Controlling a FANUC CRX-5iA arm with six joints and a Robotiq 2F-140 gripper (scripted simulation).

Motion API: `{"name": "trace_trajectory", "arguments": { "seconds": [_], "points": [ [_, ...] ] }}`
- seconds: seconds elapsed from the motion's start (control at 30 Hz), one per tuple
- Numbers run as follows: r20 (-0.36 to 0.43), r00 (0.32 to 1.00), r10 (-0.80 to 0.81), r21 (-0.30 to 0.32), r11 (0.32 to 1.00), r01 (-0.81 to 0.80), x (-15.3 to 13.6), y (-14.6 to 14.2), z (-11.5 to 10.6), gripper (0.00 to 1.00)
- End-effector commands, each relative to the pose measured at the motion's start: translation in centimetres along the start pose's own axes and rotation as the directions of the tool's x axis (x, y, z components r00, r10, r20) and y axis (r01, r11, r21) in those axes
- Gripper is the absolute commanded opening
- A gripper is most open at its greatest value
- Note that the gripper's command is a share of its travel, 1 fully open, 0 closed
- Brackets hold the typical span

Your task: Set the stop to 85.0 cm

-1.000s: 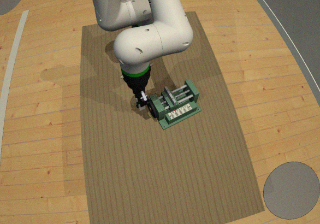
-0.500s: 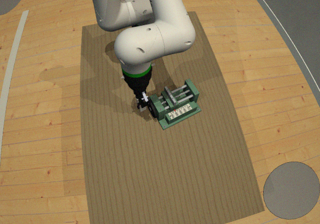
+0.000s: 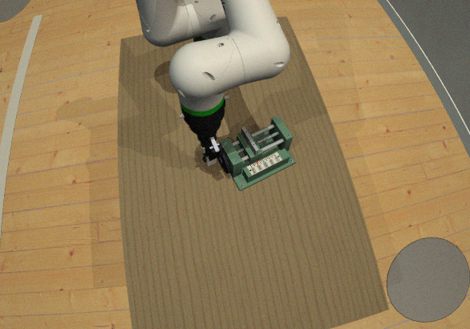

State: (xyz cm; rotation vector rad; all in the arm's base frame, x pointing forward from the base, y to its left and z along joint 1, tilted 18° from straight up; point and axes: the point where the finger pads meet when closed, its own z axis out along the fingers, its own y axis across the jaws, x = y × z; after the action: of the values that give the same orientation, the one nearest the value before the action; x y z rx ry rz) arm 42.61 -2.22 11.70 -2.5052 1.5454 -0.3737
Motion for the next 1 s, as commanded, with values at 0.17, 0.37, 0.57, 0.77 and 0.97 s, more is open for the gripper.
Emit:
{"name": "trace_trajectory", "arguments": {
  "seconds": [0.17, 0.37, 0.57, 0.77, 0.97],
  "points": [
    [0.0, 1.0, 0.0, 0.001, 1.0, 0.0, 0.0, -0.34, -0.08, 0.04],
    [0.0, 1.0, 0.0, 0.001, 1.0, 0.0, 0.0, -0.56, -0.09, 0.04],
    [0.0, 1.0, 0.0, 0.001, 1.0, 0.0, 0.0, -0.67, -0.1, 0.04],
    [0.0, 1.0, 0.0, 0.001, 1.0, 0.0, 0.0, -0.78, -0.1, 0.04],
    [0.0, 1.0, 0.0, 0.001, 1.0, 0.0, 0.0, -0.84, -0.11, 0.04]
  ]
}}
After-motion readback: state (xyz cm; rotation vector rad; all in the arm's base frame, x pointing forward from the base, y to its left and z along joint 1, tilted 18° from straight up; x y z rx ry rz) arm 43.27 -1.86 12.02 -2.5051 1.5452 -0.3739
